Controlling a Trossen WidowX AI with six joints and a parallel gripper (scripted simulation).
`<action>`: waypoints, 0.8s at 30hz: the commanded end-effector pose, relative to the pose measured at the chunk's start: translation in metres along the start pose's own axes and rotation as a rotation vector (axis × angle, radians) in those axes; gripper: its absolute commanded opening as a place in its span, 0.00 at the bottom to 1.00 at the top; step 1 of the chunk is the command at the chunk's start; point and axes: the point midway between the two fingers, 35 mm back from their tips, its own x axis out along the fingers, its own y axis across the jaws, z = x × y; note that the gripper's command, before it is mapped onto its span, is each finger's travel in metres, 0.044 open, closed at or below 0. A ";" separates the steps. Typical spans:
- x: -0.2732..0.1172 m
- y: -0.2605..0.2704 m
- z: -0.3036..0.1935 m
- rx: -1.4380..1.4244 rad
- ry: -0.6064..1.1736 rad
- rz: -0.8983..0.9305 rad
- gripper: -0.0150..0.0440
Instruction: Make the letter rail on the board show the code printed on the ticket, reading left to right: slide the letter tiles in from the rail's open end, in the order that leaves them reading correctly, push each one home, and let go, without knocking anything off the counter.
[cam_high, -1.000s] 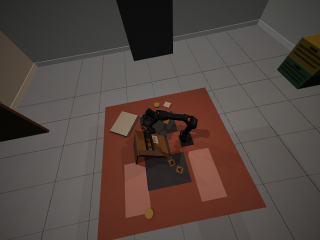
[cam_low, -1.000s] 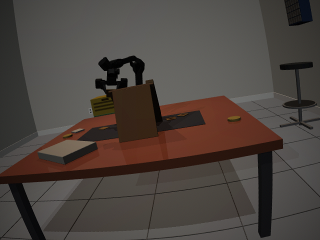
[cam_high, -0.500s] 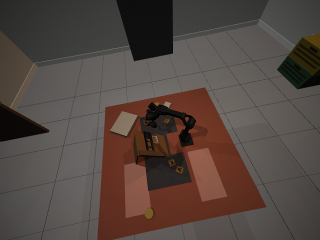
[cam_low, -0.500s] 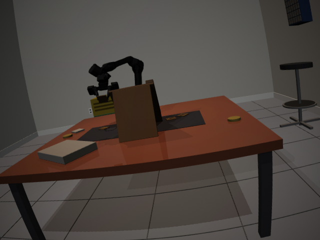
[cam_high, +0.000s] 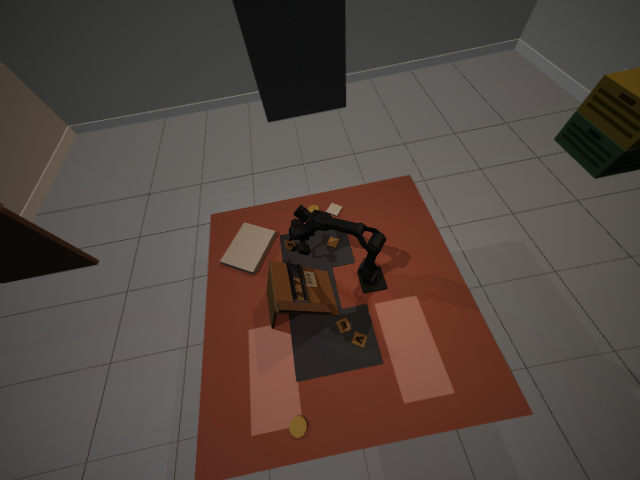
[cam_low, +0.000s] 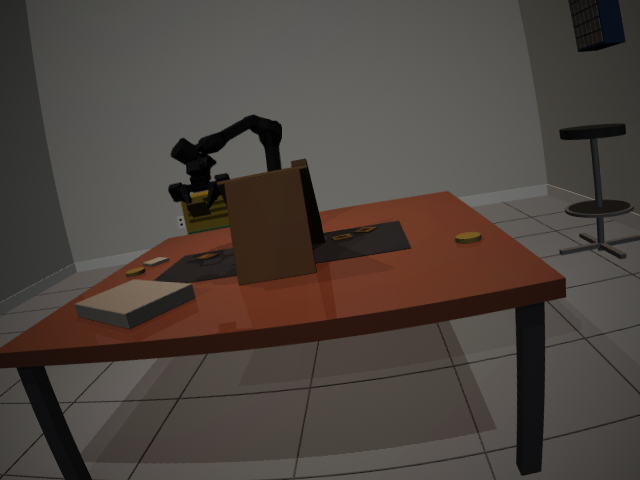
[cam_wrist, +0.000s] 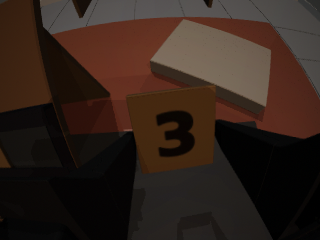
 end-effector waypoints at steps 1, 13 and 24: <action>0.013 0.000 -0.005 0.014 0.010 -0.001 0.25; 0.011 0.002 -0.004 0.014 0.010 0.000 0.25; 0.010 0.008 -0.005 0.015 0.010 0.000 0.25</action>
